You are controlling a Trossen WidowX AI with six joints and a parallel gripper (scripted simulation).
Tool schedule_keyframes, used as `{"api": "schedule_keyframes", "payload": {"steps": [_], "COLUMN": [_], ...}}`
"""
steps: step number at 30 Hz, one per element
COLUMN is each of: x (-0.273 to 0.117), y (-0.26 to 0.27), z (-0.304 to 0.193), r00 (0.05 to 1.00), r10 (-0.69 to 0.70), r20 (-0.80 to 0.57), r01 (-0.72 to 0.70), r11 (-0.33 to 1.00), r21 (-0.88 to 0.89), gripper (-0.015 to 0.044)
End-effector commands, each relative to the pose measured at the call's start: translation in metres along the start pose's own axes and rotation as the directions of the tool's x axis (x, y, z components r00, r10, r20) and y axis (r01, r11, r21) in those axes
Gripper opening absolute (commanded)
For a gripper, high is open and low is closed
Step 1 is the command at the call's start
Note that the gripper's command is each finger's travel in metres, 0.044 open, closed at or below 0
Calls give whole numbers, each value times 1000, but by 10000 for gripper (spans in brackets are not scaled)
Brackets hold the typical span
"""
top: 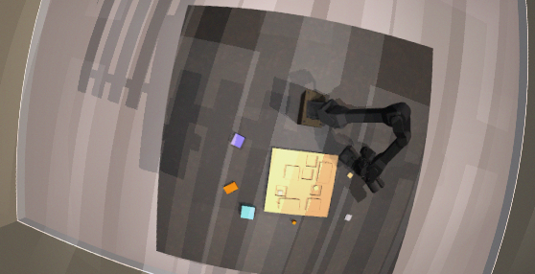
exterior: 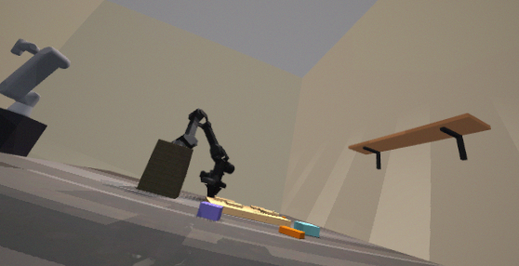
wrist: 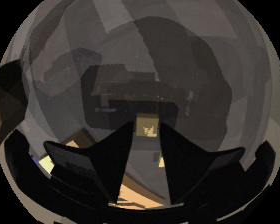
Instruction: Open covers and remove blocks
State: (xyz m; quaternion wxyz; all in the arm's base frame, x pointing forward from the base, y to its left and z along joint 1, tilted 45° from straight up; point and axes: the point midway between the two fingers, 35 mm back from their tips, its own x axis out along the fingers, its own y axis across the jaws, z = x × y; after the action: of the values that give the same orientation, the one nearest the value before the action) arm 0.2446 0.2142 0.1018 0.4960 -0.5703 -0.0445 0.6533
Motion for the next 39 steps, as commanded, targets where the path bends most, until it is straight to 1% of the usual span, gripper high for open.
{"api": "schedule_keyframes", "payload": {"steps": [1, 9, 10, 32, 35, 37, 39], "x": [0, -1, -2, -72, -76, -76, -76], "y": [0, 0, -1, 1, 1, 1, 1], "z": [0, 0, 0, -1, 0, -4, -13], "r00": [1000, 1000, 1000, 1000, 1000, 1000, 1000], "r10": [-1, 0, 0, 7, 6, 8, 14], "r20": [0, 0, 0, -6, -6, -8, -14], "r01": [1, 0, 0, -7, -6, -8, -12], "r11": [1000, 1000, 1000, 1000, 1000, 999, 988], "r21": [-2, -2, -2, 5, 5, 46, 157], "gripper": [211, 421, 440, 440, 440, 387, 335]}}
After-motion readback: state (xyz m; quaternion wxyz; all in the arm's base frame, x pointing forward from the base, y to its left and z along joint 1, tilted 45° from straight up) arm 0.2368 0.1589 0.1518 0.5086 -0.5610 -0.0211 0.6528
